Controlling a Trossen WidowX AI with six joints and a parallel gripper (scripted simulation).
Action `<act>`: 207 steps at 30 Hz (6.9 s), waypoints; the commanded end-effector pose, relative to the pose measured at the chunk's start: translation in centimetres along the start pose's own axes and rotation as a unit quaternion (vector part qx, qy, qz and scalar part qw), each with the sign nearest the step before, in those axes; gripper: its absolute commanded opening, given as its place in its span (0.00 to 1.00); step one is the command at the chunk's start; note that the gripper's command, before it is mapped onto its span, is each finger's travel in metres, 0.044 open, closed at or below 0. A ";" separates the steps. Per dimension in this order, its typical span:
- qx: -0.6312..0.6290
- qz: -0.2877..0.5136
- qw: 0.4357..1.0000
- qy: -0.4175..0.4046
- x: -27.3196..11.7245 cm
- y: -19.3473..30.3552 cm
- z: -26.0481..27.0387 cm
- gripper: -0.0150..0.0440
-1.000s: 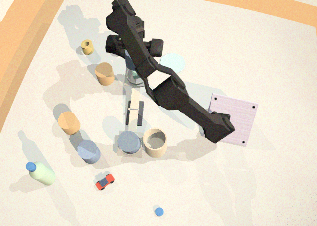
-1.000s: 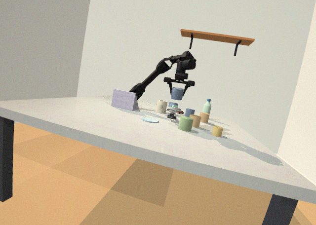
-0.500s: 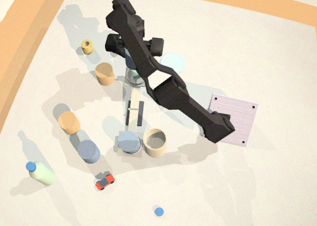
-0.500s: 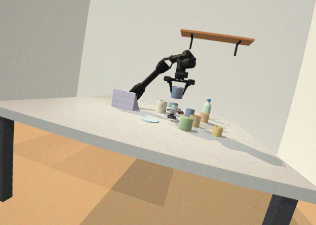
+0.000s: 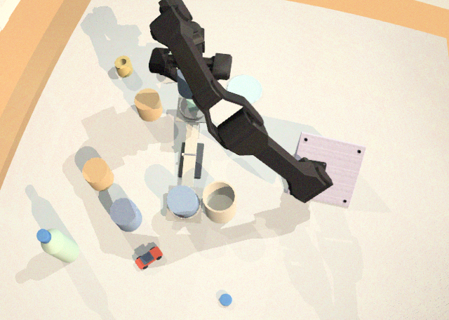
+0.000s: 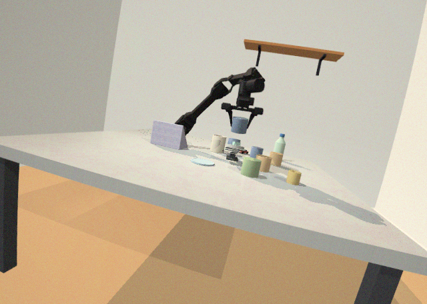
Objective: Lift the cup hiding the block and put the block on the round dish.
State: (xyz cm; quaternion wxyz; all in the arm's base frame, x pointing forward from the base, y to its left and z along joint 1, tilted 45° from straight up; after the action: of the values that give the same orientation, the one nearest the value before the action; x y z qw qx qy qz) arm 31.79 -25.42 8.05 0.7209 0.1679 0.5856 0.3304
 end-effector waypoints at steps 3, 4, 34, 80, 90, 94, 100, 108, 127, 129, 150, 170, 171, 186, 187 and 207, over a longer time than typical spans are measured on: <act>0.001 0.000 1.000 -0.001 0.0 0.0 -0.1 0.25; 0.001 0.000 1.000 -0.001 0.0 0.0 -0.1 0.25; 0.000 -0.004 1.000 0.003 0.4 -2.1 -2.8 0.25; -0.015 0.014 1.000 0.021 13.1 -8.7 -25.2 0.25; -0.017 0.014 0.999 0.024 13.6 -8.8 -25.3 0.43; -0.017 0.014 0.999 0.024 13.6 -8.8 -25.3 0.61; -0.017 0.014 0.999 0.024 13.6 -8.8 -25.3 0.88; -0.014 0.014 1.000 0.022 8.3 -8.9 -25.0 1.00; -0.140 0.013 0.990 0.016 3.9 -2.0 -3.1 0.69; -0.158 0.019 0.987 0.014 3.8 0.0 -0.3 0.69; -0.165 0.022 0.986 0.013 6.4 0.8 0.6 0.69; -0.165 0.022 0.986 0.012 9.0 1.0 0.5 0.61; -0.165 0.022 0.986 0.012 9.0 1.0 0.5 0.56; -0.156 0.016 0.988 0.008 6.7 0.8 0.6 0.25; -0.155 0.015 0.988 0.007 6.2 0.7 0.7 0.25; -0.134 -0.001 0.991 -0.001 0.2 -0.1 -0.7 0.25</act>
State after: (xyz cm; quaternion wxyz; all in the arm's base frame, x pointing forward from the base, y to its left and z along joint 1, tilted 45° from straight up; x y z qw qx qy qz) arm 31.69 -24.86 8.56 0.7384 0.0730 0.5341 0.4051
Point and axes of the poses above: the point midway between the two fingers, 35 mm back from their tips, its own x axis out along the fingers, its own z axis across the jaws, y = z × x, the point moved 7 cm from there along -x, back along the fingers, and after that the axes turned 11 degrees about -x, right-handed, at the moved point
